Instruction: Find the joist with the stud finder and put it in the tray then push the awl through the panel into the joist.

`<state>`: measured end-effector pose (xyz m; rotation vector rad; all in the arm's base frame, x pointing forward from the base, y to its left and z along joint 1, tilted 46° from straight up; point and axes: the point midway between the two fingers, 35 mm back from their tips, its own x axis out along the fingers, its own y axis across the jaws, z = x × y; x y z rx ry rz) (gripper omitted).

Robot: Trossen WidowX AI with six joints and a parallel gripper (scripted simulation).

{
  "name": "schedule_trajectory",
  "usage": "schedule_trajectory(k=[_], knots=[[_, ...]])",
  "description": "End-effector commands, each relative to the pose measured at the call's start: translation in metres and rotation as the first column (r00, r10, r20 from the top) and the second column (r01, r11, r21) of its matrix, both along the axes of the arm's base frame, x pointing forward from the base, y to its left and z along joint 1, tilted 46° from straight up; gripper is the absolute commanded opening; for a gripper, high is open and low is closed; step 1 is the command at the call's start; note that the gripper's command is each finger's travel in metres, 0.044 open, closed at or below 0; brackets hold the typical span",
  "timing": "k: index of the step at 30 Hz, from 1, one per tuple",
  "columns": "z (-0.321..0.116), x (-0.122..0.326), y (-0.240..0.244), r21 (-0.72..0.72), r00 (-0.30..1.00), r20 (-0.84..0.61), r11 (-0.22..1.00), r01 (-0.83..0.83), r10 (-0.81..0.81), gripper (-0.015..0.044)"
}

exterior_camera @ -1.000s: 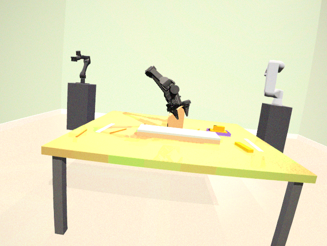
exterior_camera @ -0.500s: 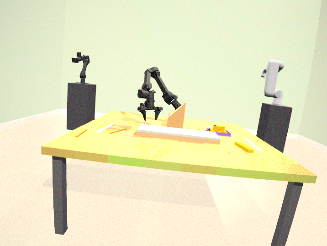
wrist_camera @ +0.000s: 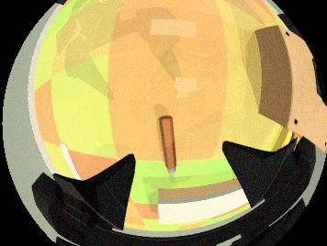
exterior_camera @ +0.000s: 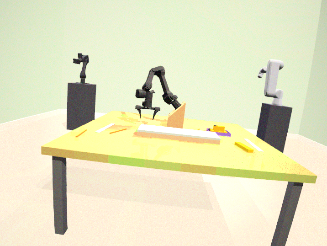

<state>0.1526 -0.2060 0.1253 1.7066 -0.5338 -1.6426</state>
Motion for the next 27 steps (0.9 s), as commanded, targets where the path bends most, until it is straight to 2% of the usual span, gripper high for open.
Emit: schedule_trajectory(k=[1,27], knots=[[0.003,-0.001,-0.003,-0.004,1.0,0.006,1.0,0.006,-0.006,0.044],[-0.013,0.0,-0.028,-0.004,1.0,0.006,1.0,0.007,-0.007,0.044]])
